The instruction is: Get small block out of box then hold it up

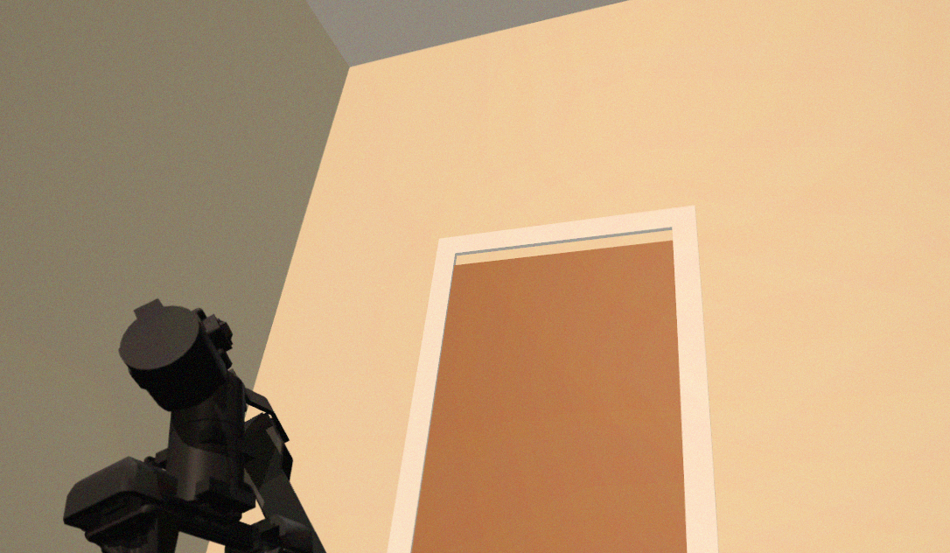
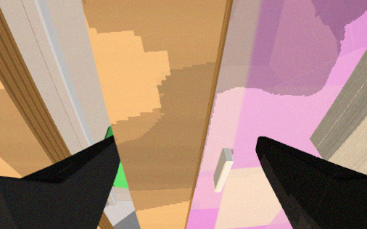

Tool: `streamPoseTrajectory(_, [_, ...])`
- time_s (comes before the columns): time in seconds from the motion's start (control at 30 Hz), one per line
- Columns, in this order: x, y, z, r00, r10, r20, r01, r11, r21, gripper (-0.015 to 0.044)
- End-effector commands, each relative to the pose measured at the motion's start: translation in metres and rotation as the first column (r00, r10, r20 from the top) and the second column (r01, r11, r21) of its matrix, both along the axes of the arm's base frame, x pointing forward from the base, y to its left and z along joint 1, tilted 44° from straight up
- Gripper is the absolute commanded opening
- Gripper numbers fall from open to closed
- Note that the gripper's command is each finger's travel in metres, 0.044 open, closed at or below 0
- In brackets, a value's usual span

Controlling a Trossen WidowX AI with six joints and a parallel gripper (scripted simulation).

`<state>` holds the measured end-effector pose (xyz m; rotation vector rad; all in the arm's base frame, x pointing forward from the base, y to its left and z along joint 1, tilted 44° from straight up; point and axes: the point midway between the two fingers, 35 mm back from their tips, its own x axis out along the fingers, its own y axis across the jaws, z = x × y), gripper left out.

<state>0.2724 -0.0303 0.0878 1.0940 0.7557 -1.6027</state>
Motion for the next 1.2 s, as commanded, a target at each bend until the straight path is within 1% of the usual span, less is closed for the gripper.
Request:
streamPoseTrajectory(0.0, [-0.003,-0.005,-0.006,1.000,0.003,-0.009,-0.003,1.000,-0.005,0.0400])
streamPoseTrajectory(0.27, [-0.005,-0.012,-0.016,1.000,0.003,-0.009,-0.003,1.000,-0.006,0.0400])
streamPoseTrajectory(0.4, [-0.002,-0.008,-0.012,1.000,0.001,-0.001,-0.001,1.000,-0.002,0.0400])
streamPoseTrajectory(1.17, [0.009,0.026,-0.046,1.000,0.001,-0.003,-0.001,1.000,0.000,0.0400])
